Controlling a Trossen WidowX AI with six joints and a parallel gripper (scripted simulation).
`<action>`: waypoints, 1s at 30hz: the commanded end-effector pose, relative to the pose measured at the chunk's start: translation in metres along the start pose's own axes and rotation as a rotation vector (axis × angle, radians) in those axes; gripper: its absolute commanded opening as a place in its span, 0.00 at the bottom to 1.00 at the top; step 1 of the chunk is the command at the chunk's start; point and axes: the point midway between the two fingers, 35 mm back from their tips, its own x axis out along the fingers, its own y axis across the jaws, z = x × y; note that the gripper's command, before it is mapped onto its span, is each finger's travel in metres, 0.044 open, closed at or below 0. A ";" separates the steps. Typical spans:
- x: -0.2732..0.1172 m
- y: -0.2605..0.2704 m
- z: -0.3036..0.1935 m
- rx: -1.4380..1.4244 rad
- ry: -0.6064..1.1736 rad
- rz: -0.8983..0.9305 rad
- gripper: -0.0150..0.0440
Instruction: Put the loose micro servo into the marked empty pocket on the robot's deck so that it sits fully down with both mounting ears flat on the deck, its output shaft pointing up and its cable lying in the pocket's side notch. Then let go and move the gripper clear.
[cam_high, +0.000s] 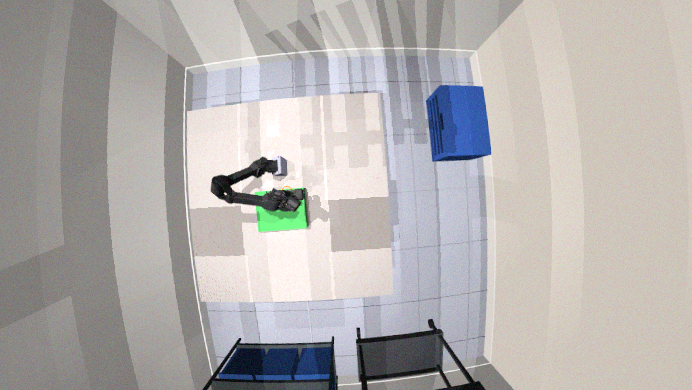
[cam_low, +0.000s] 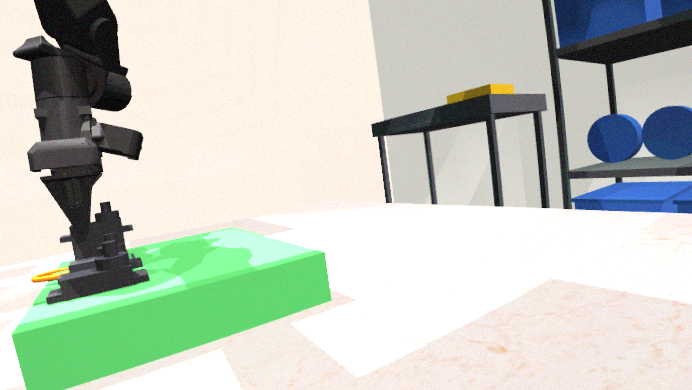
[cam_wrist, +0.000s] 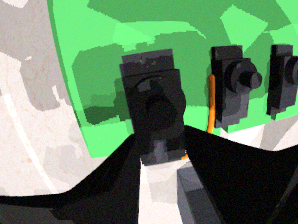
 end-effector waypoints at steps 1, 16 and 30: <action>0.004 0.000 0.000 -0.005 -0.005 -0.002 0.25; 0.019 0.000 0.001 -0.005 -0.005 -0.003 0.25; 0.033 0.000 0.001 -0.005 -0.005 -0.003 0.25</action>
